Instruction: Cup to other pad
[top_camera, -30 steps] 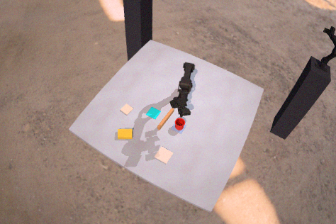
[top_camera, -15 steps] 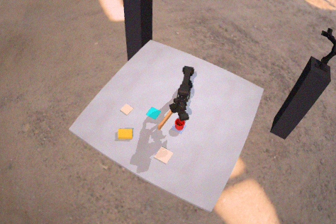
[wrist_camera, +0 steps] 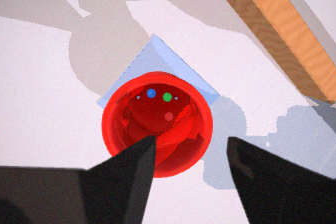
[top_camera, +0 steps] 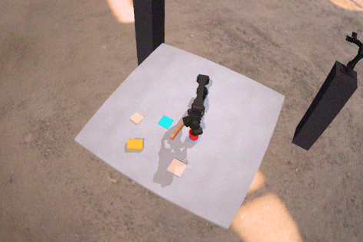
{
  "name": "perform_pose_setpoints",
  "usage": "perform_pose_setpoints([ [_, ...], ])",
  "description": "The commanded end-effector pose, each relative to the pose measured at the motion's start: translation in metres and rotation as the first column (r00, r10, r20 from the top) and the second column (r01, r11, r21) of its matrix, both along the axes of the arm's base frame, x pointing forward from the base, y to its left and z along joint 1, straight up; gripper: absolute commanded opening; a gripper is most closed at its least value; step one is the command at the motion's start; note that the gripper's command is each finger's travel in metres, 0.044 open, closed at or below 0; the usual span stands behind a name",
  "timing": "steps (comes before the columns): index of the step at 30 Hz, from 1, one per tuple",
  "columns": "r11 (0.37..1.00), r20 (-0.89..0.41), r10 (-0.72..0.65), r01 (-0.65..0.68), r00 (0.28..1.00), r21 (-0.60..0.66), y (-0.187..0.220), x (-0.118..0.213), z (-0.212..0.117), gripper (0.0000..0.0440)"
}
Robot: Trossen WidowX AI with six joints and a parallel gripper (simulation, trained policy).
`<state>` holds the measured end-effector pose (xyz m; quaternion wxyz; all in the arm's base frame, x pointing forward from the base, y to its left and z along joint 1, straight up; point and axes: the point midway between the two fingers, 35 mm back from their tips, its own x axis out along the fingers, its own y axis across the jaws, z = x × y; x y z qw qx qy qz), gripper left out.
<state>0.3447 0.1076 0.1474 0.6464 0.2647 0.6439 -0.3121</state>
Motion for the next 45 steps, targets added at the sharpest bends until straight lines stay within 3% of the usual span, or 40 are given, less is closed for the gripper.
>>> perform_pose_setpoints([
  [1,1.000,-0.019,-0.006,0.006,1.000,-0.017,-0.001,0.000,-0.011,0.0190],
  [19,0.997,-0.093,0.055,-0.059,0.994,-0.044,-0.004,-0.003,-0.078,0.0193],
  [24,0.995,-0.096,0.089,-0.094,0.991,-0.045,-0.007,-0.003,-0.089,0.0074],
  [26,0.994,-0.095,0.098,-0.102,0.991,-0.046,-0.007,-0.003,-0.089,0.0032],
  [29,0.993,-0.085,0.103,-0.108,0.991,-0.048,-0.008,-0.002,-0.085,0.0009],
  [45,1.000,-0.022,0.024,-0.024,0.999,-0.019,-0.014,-0.003,-0.035,0.0000],
])
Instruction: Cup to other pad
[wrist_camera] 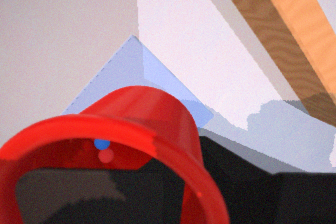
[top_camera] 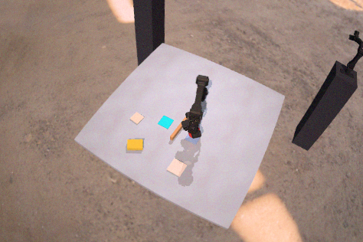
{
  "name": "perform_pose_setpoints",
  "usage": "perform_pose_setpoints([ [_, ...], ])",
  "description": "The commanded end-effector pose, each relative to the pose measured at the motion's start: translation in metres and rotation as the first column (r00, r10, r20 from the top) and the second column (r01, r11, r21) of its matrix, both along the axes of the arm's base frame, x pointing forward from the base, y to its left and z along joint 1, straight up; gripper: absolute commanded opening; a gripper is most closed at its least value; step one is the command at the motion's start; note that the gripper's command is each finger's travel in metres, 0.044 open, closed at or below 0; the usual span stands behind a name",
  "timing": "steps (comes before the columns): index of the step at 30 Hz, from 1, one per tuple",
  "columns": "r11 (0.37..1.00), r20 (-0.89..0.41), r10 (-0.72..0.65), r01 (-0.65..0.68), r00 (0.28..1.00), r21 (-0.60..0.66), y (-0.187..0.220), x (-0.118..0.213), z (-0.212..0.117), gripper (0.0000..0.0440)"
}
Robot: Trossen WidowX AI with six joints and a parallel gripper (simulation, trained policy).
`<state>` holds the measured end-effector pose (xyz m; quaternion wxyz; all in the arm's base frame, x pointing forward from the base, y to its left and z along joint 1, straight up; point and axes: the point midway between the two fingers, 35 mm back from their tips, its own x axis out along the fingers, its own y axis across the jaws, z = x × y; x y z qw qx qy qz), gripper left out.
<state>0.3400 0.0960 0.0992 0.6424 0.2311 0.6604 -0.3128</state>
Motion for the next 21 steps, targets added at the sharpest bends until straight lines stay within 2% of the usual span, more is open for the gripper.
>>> perform_pose_setpoints([
  [1,0.999,0.033,-0.033,0.033,0.999,0.016,-0.004,0.002,0.018,0.0000],
  [10,0.994,0.091,-0.108,0.105,0.990,0.038,-0.020,0.009,0.052,0.0000],
  [21,0.983,0.168,-0.185,0.179,0.968,0.050,-0.052,0.024,0.071,0.0000],
])
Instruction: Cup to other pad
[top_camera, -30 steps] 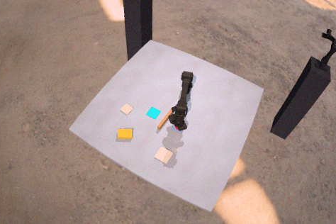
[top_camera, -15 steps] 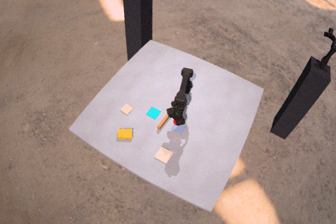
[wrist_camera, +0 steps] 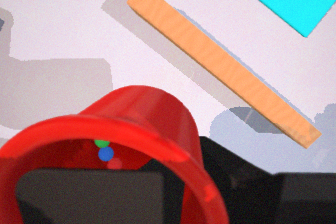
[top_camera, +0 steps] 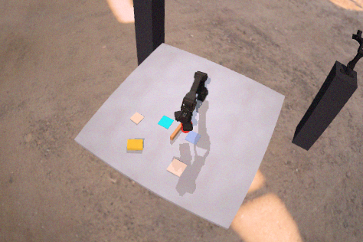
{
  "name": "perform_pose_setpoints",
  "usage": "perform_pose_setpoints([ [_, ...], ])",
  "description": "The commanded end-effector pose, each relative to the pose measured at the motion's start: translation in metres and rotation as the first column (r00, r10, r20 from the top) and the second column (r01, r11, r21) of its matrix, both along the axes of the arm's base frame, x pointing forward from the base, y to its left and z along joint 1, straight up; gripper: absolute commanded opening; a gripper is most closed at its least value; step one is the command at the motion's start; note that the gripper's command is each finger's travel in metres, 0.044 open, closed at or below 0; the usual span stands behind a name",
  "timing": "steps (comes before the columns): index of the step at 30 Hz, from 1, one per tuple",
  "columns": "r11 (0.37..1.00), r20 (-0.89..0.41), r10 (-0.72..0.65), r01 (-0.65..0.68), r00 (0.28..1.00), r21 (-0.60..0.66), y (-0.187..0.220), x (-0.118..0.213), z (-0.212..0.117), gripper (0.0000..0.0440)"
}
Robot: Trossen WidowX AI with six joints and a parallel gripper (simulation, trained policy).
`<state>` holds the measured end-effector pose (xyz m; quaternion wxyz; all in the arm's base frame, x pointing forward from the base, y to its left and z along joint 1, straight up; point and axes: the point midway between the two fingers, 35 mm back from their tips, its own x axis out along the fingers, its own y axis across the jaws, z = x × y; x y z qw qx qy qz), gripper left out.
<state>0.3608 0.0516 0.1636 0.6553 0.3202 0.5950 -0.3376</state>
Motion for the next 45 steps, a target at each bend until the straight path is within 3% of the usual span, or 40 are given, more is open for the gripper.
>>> perform_pose_setpoints([
  [1,1.000,0.034,-0.019,0.019,0.999,-0.002,-0.011,0.005,0.008,0.0000],
  [22,0.987,0.123,-0.154,0.157,0.980,-0.018,-0.100,0.019,0.011,0.0000],
  [45,0.964,0.131,-0.261,0.266,0.956,-0.025,-0.162,0.005,-0.028,0.0001],
])
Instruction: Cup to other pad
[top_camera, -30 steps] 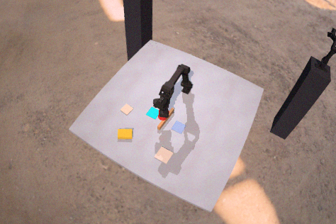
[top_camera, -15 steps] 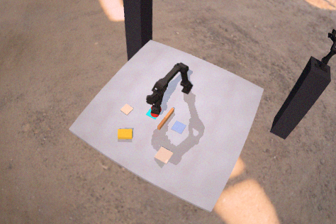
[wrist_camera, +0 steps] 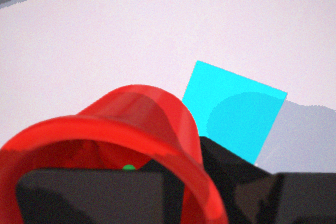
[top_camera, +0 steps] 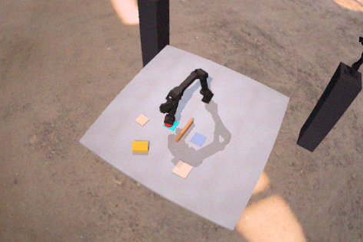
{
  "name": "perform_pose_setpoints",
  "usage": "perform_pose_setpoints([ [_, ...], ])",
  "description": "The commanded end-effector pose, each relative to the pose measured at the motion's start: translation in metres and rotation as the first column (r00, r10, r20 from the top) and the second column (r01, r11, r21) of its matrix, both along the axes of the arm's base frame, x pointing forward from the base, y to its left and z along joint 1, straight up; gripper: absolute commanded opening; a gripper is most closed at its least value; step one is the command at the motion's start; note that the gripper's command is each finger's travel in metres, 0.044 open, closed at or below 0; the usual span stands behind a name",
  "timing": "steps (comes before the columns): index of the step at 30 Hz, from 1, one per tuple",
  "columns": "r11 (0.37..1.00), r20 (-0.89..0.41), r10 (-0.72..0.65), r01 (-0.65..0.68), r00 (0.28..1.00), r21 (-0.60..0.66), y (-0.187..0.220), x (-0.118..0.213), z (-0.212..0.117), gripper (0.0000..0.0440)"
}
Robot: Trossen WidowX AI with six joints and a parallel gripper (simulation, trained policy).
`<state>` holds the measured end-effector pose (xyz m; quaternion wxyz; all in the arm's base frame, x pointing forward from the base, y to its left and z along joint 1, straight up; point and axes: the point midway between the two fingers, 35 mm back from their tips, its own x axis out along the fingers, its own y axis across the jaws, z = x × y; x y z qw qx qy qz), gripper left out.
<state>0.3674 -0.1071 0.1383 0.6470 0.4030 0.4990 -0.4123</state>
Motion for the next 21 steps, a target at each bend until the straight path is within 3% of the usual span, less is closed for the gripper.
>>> perform_pose_setpoints([
  [1,1.000,0.002,-0.006,0.006,1.000,-0.002,-0.004,-0.003,-0.005,0.0001],
  [21,0.998,-0.029,-0.052,0.053,0.998,0.016,-0.010,-0.029,-0.056,0.0006],
])
